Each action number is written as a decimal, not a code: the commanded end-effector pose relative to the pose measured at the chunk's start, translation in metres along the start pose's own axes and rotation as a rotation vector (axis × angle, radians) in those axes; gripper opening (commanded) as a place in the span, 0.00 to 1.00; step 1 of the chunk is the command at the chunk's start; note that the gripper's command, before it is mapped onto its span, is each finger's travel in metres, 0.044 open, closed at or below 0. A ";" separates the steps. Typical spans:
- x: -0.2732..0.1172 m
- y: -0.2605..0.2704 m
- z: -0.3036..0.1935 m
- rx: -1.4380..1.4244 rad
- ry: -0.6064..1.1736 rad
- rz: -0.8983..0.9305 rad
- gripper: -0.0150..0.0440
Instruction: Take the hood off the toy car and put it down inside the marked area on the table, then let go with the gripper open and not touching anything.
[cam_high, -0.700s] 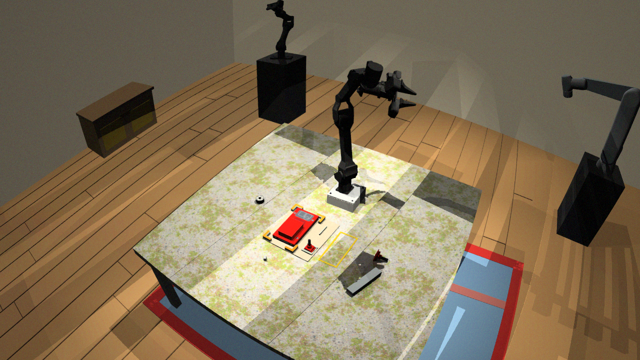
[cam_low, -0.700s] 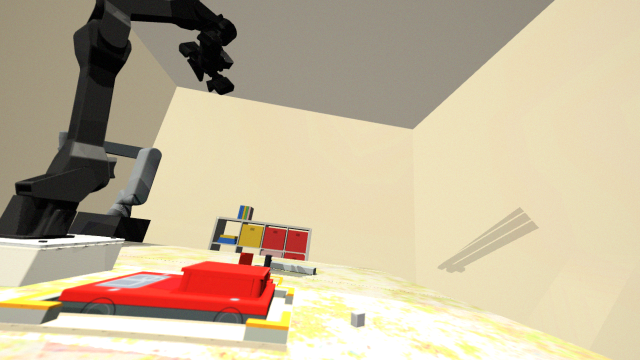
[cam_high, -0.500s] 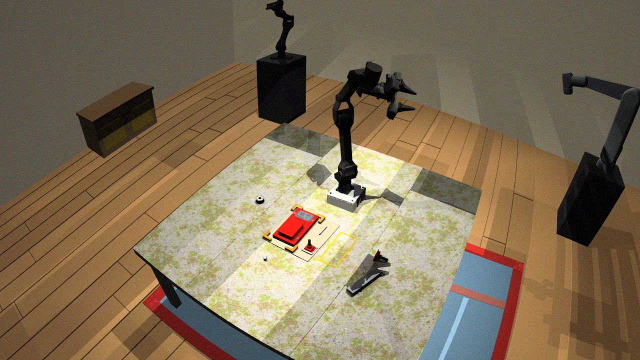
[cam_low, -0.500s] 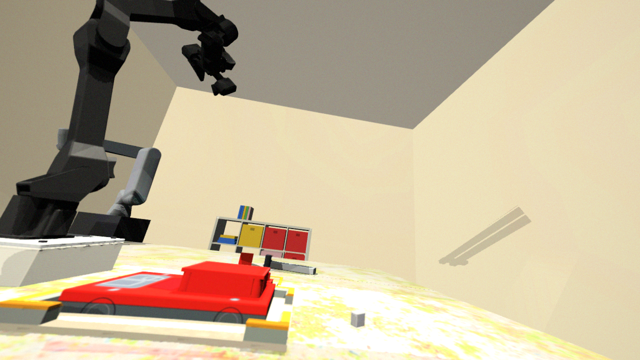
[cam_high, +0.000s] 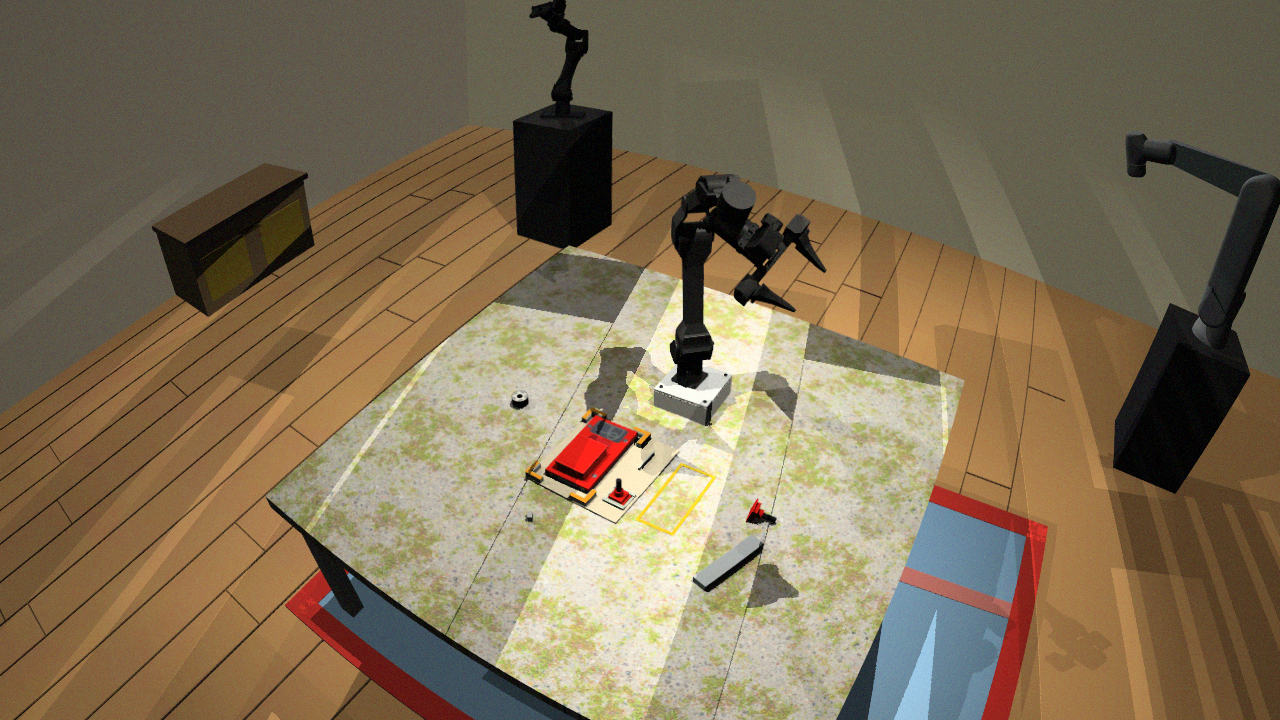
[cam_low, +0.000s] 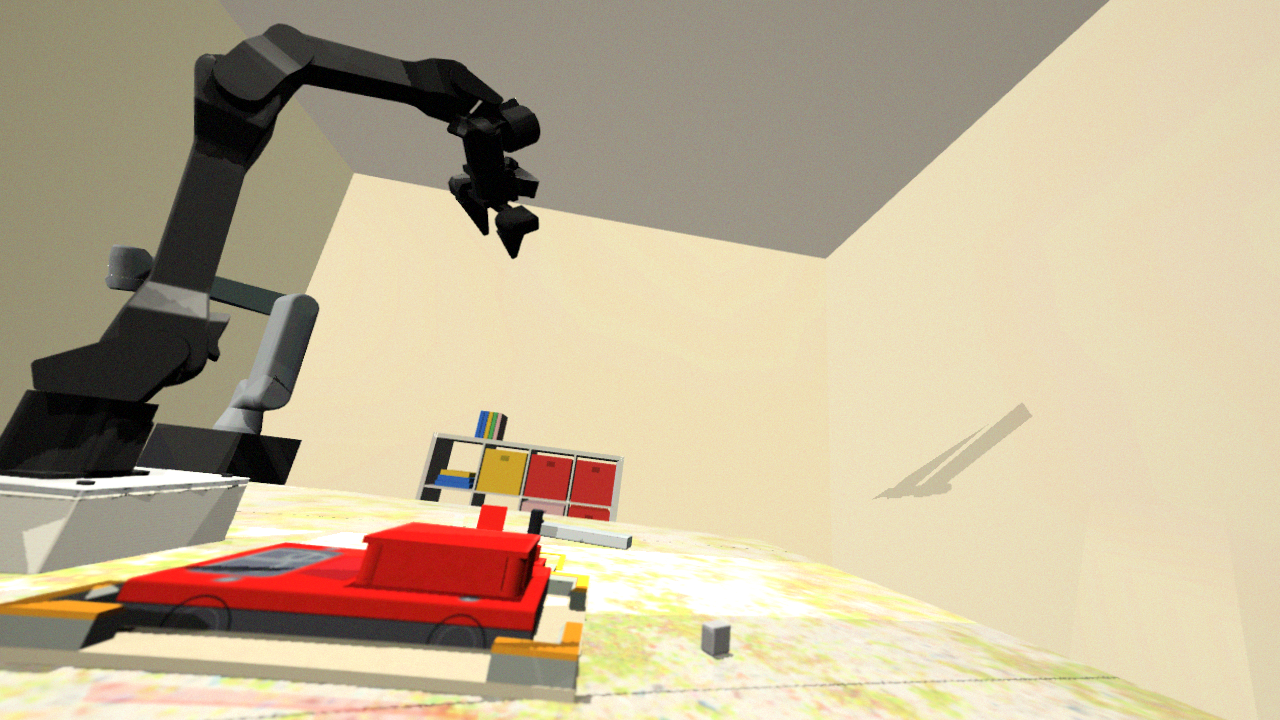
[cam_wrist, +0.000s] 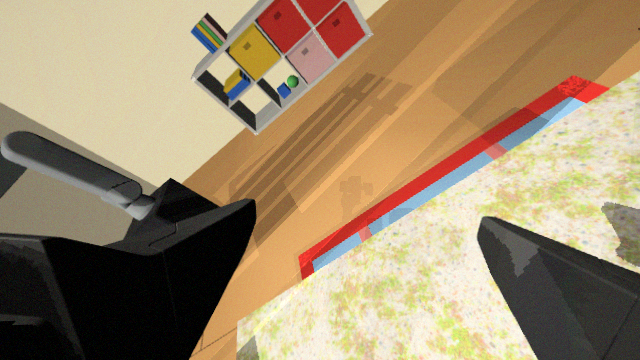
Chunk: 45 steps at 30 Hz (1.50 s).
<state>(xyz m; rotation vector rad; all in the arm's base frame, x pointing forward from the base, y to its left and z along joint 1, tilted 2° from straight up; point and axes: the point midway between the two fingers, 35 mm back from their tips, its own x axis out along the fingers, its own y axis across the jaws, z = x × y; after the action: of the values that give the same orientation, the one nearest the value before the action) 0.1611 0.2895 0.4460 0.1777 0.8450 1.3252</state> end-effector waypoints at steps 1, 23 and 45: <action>0.008 -0.045 0.002 0.049 0.006 -0.108 1.00; -0.040 -0.287 -0.053 0.373 0.088 -0.677 1.00; -0.155 -0.428 -0.249 0.718 0.513 -1.071 1.00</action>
<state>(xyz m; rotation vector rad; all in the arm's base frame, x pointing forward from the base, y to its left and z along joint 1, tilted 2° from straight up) 0.3459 -0.0374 0.1149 -0.0594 1.4773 0.0345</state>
